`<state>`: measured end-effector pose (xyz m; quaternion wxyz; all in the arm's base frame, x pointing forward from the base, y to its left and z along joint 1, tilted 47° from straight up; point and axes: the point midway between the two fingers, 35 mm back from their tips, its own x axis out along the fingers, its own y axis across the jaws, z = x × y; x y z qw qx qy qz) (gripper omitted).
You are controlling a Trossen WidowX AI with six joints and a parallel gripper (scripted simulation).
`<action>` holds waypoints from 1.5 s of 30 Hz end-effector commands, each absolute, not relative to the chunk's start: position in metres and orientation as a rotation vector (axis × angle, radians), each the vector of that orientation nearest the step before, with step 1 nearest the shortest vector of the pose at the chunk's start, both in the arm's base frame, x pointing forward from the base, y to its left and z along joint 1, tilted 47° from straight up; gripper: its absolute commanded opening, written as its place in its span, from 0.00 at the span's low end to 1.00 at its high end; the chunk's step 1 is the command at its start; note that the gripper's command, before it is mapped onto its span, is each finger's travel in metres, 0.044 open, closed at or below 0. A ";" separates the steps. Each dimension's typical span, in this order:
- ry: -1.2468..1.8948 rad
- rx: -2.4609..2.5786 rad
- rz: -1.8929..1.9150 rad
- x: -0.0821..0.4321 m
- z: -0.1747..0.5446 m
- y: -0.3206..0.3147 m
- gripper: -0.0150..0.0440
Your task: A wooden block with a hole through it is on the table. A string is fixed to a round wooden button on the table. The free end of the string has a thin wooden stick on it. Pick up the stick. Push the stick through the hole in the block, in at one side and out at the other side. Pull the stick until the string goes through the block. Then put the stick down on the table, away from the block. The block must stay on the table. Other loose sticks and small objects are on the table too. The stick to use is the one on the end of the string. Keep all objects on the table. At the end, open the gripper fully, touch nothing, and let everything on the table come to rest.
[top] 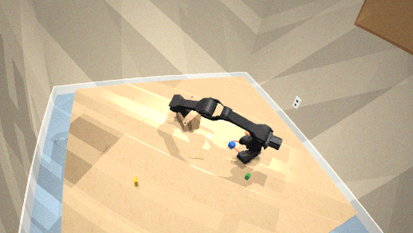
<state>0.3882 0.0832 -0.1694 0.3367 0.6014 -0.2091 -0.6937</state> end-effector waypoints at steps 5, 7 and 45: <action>-0.545 1.568 -1.809 0.389 -0.168 0.085 0.57; -0.541 1.571 -1.811 0.391 -0.154 0.102 0.61; -0.521 1.579 -1.797 0.393 -0.099 0.161 1.00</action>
